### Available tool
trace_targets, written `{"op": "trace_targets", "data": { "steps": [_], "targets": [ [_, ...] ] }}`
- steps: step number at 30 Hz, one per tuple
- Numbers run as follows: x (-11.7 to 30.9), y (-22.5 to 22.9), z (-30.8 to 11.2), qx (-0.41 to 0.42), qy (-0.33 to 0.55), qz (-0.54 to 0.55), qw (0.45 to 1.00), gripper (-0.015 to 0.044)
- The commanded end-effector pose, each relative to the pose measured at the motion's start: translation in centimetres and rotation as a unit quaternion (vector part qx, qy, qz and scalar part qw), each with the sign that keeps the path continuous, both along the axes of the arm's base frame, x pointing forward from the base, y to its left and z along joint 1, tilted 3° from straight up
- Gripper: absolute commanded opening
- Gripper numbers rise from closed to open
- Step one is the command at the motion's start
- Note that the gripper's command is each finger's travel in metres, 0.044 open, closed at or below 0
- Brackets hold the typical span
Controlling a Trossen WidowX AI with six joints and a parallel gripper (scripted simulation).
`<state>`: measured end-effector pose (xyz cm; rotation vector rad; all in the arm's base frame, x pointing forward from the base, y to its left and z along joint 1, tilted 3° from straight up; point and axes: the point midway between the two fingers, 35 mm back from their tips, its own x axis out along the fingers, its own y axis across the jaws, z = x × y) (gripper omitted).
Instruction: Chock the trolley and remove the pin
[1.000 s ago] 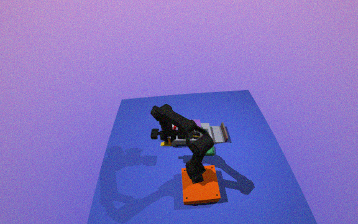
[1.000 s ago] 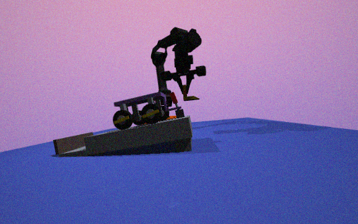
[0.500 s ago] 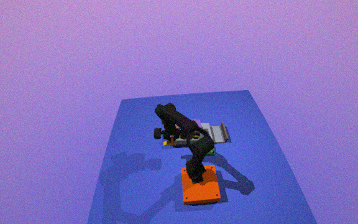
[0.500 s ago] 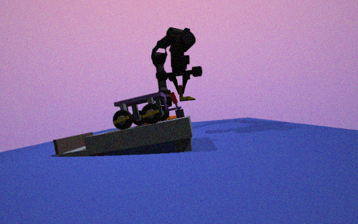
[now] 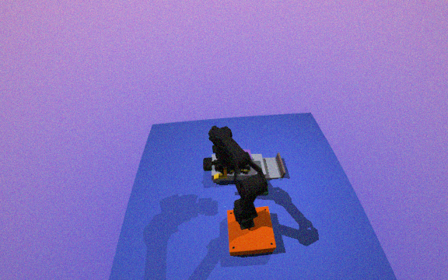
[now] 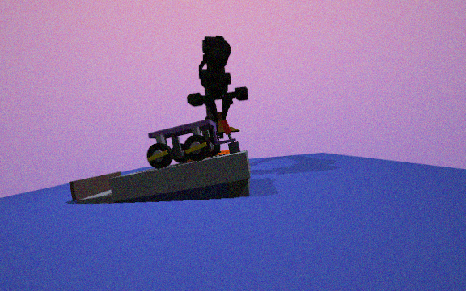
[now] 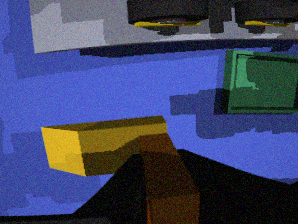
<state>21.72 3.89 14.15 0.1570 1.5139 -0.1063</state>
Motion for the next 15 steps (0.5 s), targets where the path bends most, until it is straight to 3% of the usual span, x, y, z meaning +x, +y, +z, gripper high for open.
{"op": "trace_targets", "data": {
  "steps": [1,15],
  "targets": [
    [0.0,-1.4,-0.2,0.001,0.002,0.001,1.0,0.0],
    [0.3,-6.0,-0.6,-0.001,0.002,0.001,1.0,0.0]
  ]
}}
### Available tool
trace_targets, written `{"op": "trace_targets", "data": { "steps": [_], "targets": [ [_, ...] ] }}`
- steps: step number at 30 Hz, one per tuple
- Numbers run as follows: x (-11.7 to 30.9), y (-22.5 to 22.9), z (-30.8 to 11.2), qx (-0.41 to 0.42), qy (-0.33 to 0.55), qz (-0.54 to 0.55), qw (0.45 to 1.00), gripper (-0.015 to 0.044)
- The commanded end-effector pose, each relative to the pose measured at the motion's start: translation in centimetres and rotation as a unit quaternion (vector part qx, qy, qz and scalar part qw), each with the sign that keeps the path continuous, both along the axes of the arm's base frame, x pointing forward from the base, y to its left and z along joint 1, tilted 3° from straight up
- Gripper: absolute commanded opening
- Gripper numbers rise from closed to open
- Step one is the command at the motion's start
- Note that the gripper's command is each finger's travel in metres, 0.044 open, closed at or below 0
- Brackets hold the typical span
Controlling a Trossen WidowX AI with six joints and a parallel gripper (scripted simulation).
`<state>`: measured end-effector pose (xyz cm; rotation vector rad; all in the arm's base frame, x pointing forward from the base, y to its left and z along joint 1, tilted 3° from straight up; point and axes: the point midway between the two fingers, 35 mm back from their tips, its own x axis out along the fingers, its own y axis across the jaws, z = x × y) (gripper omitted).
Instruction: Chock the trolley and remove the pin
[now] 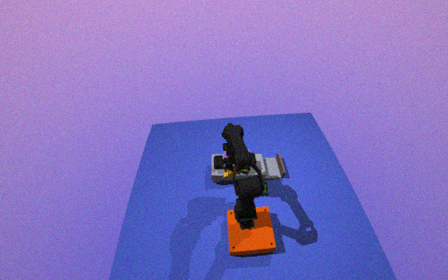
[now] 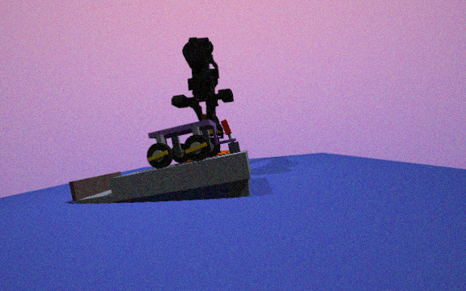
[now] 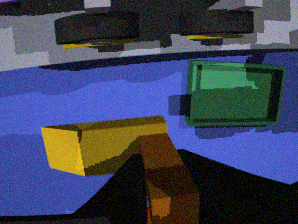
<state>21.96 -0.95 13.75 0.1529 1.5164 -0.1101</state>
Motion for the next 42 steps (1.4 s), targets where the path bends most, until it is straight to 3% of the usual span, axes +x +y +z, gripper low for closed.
{"op": "trace_targets", "data": {
  "steps": [1,42],
  "targets": [
    [0.1,-1.4,-0.2,0.001,0.001,0.001,1.0,0.0],
    [0.4,-16.6,-1.7,-0.005,0.001,0.001,1.0,0.0]
  ]
}}
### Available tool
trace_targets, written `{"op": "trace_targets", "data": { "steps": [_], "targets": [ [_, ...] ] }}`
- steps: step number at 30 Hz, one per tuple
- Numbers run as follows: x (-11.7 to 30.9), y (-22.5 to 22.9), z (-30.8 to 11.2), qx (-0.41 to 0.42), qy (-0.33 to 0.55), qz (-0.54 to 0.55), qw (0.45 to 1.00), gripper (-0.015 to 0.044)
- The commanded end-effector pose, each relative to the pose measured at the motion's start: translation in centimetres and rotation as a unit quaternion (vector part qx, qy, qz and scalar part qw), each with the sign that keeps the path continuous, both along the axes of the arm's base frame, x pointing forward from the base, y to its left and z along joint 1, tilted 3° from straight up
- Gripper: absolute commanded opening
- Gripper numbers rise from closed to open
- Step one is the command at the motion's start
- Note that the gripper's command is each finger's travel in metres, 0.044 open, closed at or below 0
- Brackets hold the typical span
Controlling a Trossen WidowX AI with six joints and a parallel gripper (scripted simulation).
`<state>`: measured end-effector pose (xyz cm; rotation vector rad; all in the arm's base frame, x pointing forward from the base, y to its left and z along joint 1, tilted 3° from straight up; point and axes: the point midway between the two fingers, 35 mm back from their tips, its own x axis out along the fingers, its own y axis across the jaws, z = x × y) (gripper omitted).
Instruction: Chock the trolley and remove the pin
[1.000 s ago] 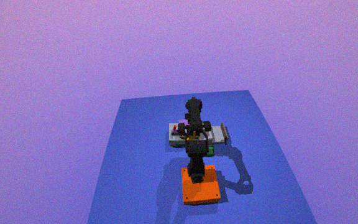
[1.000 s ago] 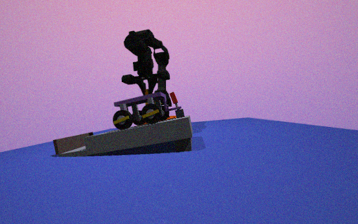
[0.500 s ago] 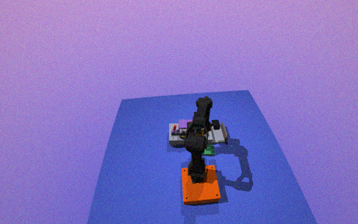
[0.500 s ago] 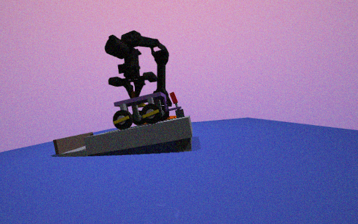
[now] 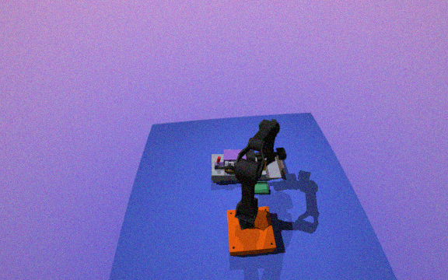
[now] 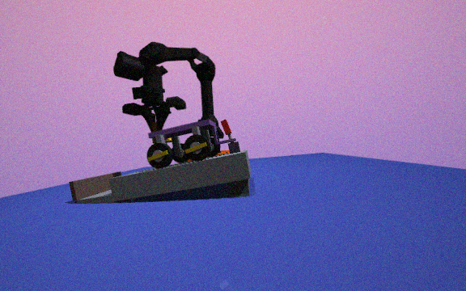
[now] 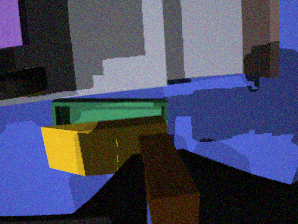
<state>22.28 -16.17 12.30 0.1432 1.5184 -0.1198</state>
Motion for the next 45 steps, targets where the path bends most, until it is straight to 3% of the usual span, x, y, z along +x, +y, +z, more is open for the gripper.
{"op": "trace_targets", "data": {
  "steps": [1,9,28,45],
  "targets": [
    [0.1,-1.7,-0.3,0.001,-0.001,0.001,1.0,0.0],
    [0.0,-2.2,-0.3,0.055,-0.009,0.004,0.998,0.0],
    [3.0,-3.0,-0.8,0.054,-0.011,0.004,0.998,0.0],
    [3.3,-2.7,-4.5,0.055,-0.011,0.004,0.998,0.0]
  ]
}}
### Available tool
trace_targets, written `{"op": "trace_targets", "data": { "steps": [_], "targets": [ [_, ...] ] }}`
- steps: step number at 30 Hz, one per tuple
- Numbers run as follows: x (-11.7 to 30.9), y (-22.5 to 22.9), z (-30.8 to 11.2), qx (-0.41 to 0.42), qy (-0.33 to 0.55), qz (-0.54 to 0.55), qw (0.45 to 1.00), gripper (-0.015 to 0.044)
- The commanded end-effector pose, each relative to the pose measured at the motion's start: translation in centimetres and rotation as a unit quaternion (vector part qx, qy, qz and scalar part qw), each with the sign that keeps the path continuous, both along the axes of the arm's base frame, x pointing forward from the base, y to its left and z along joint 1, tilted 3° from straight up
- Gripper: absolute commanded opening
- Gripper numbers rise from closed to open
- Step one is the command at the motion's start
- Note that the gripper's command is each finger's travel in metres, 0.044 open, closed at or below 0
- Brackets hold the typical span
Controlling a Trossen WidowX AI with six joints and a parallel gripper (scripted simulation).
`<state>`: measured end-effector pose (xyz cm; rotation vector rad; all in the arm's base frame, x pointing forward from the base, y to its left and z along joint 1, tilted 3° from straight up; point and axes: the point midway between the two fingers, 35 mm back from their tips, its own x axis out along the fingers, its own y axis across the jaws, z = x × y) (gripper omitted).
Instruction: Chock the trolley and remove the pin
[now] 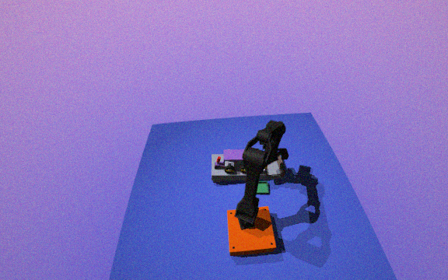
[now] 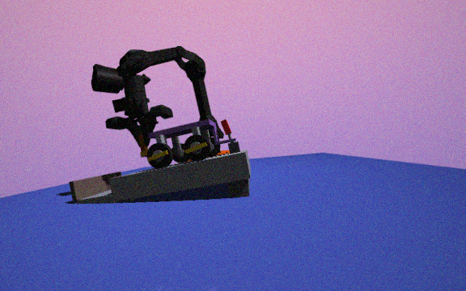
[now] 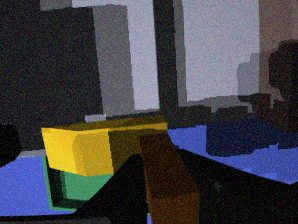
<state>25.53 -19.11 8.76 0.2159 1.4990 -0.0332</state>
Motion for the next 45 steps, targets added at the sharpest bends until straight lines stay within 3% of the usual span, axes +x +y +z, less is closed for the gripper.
{"op": "trace_targets", "data": {
  "steps": [1,14,45],
  "targets": [
    [0.1,0.2,-1.2,0.005,0.003,-0.001,1.0,0.0],
    [0.2,0.7,-3.6,0.005,0.003,-0.001,1.0,0.0],
    [0.7,2.9,-2.9,0.006,0.002,-0.001,1.0,0.0]
  ]
}}
